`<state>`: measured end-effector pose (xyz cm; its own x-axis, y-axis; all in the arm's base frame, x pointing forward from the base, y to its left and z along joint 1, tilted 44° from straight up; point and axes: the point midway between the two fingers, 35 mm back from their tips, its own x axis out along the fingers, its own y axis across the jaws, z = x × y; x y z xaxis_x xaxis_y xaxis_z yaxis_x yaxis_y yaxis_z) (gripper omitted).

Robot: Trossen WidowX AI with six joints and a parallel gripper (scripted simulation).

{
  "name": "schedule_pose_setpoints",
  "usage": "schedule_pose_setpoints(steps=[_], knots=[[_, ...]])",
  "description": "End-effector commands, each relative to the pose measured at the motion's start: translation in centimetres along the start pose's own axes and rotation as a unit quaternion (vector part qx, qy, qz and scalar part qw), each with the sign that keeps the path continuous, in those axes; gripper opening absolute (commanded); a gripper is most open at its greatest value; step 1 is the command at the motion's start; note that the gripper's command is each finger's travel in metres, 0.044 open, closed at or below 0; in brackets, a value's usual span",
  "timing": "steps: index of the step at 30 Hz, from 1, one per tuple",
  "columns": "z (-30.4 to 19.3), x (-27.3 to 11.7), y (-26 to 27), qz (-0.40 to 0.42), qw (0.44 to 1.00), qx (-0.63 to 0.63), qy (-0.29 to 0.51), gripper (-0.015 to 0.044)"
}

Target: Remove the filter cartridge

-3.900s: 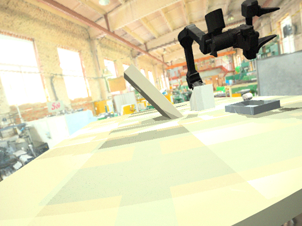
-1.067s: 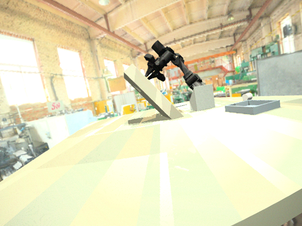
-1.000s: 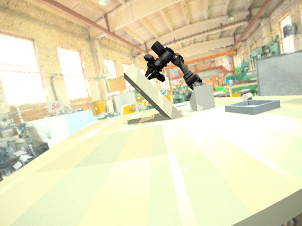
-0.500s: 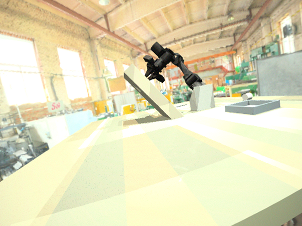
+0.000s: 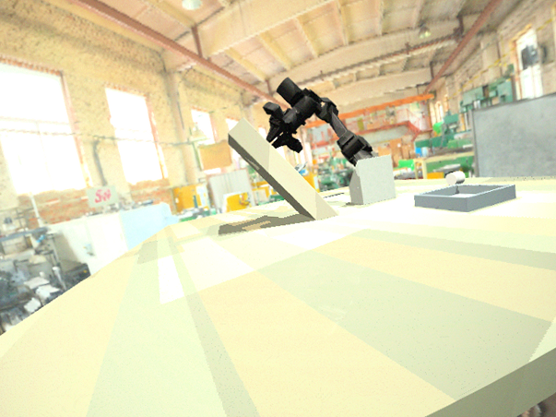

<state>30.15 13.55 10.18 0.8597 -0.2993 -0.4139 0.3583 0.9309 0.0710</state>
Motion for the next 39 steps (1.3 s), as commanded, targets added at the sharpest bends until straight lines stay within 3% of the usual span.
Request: schedule_pose_setpoints(steps=[1,39], knots=[[-0.1,0.1,0.1,0.002,1.0,-0.002,0.002,0.0096],[-0.1,1.5,0.0,0.002,1.0,-0.002,0.001,0.0096]])
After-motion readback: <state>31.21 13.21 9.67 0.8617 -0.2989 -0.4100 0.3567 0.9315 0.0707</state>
